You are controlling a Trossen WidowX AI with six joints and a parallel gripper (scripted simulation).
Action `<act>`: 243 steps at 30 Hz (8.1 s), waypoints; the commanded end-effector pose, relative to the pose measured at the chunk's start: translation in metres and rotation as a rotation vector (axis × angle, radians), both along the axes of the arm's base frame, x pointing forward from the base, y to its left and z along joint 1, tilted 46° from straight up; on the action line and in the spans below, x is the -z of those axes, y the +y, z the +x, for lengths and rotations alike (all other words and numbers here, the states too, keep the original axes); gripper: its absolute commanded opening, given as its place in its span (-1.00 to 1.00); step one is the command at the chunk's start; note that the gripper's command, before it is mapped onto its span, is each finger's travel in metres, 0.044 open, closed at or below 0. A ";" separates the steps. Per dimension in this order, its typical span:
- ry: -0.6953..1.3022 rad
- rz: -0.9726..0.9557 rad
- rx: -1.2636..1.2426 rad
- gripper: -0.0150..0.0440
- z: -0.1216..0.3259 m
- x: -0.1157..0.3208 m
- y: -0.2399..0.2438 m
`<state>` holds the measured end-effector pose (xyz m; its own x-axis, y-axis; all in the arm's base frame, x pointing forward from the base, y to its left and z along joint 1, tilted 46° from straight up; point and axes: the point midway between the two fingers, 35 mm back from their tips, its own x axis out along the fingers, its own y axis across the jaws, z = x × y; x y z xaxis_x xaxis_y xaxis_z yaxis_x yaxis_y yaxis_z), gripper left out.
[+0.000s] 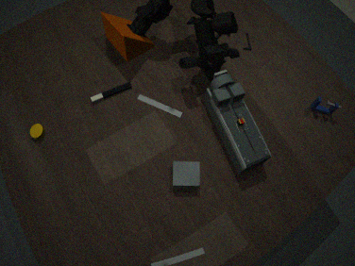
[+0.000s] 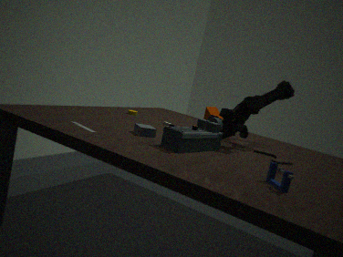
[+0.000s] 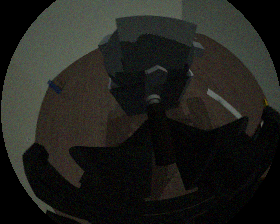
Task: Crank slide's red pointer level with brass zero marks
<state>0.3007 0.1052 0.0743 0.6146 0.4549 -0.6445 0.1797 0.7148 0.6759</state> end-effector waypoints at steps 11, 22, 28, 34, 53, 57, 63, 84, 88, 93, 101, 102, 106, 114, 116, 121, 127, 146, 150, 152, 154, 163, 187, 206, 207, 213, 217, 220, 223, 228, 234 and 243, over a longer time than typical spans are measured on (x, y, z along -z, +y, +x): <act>-0.015 0.014 -0.018 -0.49 0.002 -0.008 0.006; -0.015 0.014 -0.018 -0.49 0.002 -0.010 0.007; -0.015 0.014 -0.018 -0.49 0.002 -0.011 0.007; -0.015 0.014 -0.018 -0.49 0.002 -0.012 0.007; -0.015 0.014 -0.018 -0.49 0.003 -0.016 0.008; -0.015 0.014 -0.018 -0.49 0.003 -0.017 0.008; -0.015 0.014 -0.018 -0.49 0.003 -0.019 0.008; -0.015 0.014 -0.018 -0.49 0.003 -0.020 0.007; -0.015 0.014 -0.018 -0.49 0.003 -0.020 0.007; -0.015 0.014 -0.018 -0.49 0.003 -0.020 0.007; -0.015 0.014 -0.018 -0.49 0.003 -0.020 0.007; -0.015 0.014 -0.018 -0.49 0.003 -0.020 0.007; -0.015 0.014 -0.018 -0.49 0.003 -0.020 0.007; -0.015 0.014 -0.018 -0.49 0.003 -0.020 0.007; -0.015 0.014 -0.018 -0.49 0.003 -0.020 0.007; -0.015 0.014 -0.018 -0.49 0.003 -0.020 0.007; -0.015 0.014 -0.018 -0.49 0.003 -0.020 0.007; -0.015 0.014 -0.018 -0.49 0.003 -0.019 0.007; -0.015 0.014 -0.018 -0.49 0.003 -0.019 0.007; -0.015 0.014 -0.018 -0.49 0.003 -0.019 0.007; -0.015 0.014 -0.018 -0.49 0.003 -0.019 0.007; -0.015 0.014 -0.018 -0.49 0.003 -0.019 0.007; -0.015 0.014 -0.018 -0.49 0.002 -0.019 0.007; -0.014 0.011 -0.017 -0.49 0.002 -0.018 0.007; -0.014 0.011 -0.017 -0.40 0.002 -0.018 0.007; -0.014 0.011 -0.017 0.13 0.002 -0.018 0.007; -0.014 0.011 -0.017 0.49 0.002 -0.018 0.007; -0.014 0.011 -0.017 0.75 0.002 -0.018 0.007; -0.014 0.011 -0.017 1.00 0.002 -0.018 0.007; -0.012 0.009 -0.018 1.00 0.005 -0.028 -0.003; -0.012 0.008 -0.018 1.00 0.008 -0.046 -0.021; -0.007 0.002 -0.017 1.00 0.014 -0.067 -0.044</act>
